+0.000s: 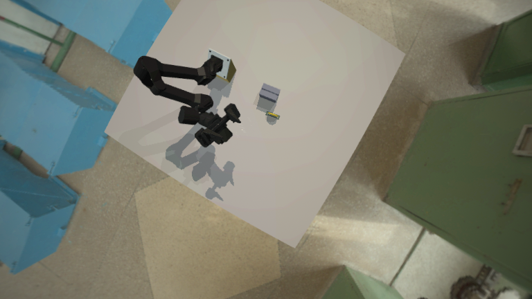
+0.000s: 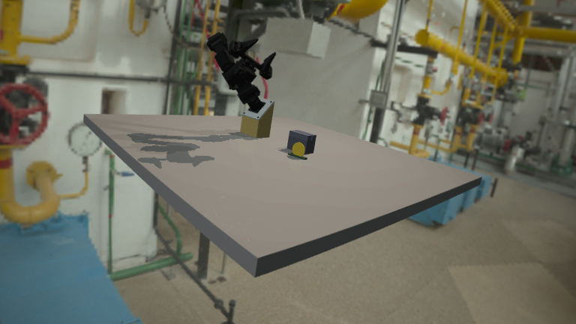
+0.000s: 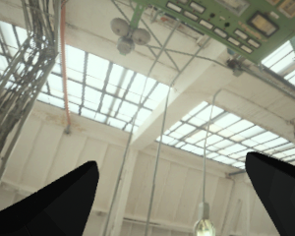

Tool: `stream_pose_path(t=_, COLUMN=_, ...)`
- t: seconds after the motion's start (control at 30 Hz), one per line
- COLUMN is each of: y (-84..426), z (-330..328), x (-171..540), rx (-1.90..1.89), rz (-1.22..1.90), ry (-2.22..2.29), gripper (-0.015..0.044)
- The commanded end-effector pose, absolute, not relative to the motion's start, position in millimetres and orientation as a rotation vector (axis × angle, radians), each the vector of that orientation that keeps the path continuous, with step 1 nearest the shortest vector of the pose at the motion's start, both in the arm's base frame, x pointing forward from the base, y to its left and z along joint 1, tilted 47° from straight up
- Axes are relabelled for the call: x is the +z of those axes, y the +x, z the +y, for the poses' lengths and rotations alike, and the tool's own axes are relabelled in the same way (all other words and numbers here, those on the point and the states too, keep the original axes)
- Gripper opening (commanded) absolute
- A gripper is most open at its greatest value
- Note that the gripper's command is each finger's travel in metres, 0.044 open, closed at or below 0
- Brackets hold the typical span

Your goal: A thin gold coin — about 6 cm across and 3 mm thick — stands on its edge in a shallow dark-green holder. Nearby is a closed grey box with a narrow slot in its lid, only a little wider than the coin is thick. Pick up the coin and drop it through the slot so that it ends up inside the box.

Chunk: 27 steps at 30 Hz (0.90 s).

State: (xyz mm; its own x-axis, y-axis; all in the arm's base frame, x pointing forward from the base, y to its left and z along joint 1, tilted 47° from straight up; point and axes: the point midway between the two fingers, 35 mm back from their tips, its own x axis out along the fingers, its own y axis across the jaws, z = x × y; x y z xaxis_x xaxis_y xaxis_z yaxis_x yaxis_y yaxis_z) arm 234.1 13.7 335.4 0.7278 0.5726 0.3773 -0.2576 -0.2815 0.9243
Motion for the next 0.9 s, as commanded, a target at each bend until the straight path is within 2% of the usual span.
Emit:
stream_pose_path(t=0.0, y=237, z=12, x=336, rx=0.815, rz=0.249, ry=1.678, gripper=0.0374)
stream_pose_path(t=0.27, y=348, z=-37, x=308, rx=0.379, rz=0.094, ry=1.751, gripper=0.0164)
stream_pose_path(t=0.57, y=411, z=-45, x=223, rx=-0.128, rz=0.247, ry=1.515, gripper=0.0161)
stream_pose_path(t=0.87, y=416, z=-38, x=128, rx=-0.531, rz=0.635, ry=0.936, gripper=0.0161)
